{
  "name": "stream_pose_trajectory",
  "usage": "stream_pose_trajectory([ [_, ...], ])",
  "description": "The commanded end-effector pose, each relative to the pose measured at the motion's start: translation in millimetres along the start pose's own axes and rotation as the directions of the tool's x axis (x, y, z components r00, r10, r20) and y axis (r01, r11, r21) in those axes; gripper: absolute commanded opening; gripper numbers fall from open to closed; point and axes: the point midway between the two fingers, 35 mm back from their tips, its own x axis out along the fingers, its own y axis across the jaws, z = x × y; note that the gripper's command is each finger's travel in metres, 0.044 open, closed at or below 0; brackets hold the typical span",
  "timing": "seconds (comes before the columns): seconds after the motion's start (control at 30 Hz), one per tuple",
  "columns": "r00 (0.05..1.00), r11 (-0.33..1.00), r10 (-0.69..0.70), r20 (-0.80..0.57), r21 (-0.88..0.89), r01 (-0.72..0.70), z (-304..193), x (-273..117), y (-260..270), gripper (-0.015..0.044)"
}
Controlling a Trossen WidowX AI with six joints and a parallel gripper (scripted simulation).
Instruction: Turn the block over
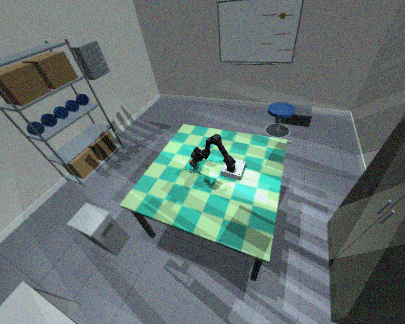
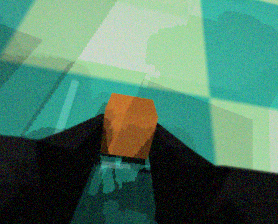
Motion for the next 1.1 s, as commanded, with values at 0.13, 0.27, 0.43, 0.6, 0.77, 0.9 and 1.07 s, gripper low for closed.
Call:
stream_pose_trajectory([
  [0.13,0.995,1.000,0.004,0.101,0.004,-0.004,-7.5,-3.1,1.1,0.0000],
  [0.27,0.987,1.000,0.004,0.161,0.004,-0.005,-9.3,-8.1,1.6,0.0000],
  [0.43,0.982,1.000,0.005,0.186,0.003,-0.006,-9.5,-10.7,1.8,0.0000],
  [0.6,0.978,1.000,0.005,0.208,0.003,-0.006,-7.6,-12.8,1.8,0.0000],
  [0.77,0.978,1.000,0.005,0.208,0.003,-0.006,-7.6,-12.8,1.8,0.0000],
  [0.9,0.978,1.000,0.005,0.208,0.003,-0.006,-7.6,-12.8,1.8,0.0000],
  [1.07,0.978,1.000,0.005,0.208,0.003,-0.006,-7.6,-12.8,1.8,0.0079],
])
